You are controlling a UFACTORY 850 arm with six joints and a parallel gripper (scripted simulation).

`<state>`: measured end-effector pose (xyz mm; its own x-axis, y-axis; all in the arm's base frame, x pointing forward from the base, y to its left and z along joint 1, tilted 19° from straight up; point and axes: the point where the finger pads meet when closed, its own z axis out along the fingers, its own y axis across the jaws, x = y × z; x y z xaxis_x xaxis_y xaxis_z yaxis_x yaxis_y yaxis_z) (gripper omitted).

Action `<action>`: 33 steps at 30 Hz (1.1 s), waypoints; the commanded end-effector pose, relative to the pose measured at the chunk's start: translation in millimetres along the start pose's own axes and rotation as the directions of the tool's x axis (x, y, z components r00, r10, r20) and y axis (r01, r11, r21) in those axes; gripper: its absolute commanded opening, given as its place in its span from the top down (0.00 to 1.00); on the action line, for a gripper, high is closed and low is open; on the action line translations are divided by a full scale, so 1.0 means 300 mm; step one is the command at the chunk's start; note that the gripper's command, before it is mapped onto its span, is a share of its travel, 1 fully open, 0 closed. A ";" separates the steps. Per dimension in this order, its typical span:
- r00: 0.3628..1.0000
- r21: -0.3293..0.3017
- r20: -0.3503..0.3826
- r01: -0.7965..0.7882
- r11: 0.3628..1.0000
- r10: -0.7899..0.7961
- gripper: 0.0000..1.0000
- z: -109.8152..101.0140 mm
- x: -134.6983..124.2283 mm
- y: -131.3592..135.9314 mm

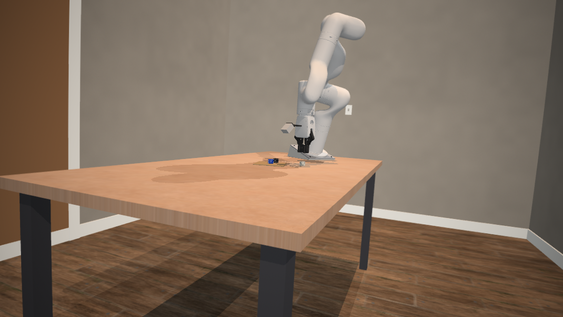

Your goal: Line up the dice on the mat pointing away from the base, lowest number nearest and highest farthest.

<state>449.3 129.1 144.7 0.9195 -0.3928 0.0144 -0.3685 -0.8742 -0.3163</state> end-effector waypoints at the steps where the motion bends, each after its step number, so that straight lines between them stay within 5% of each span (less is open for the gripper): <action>1: 1.000 0.001 -0.001 0.000 1.000 0.000 0.64 0.016 0.002 -0.001; 33: 1.000 0.001 -0.001 0.000 1.000 0.000 0.64 0.119 0.001 0.000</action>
<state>453.9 139.1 110.8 0.9195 -0.3928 0.0143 -0.3685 -0.8740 -0.3168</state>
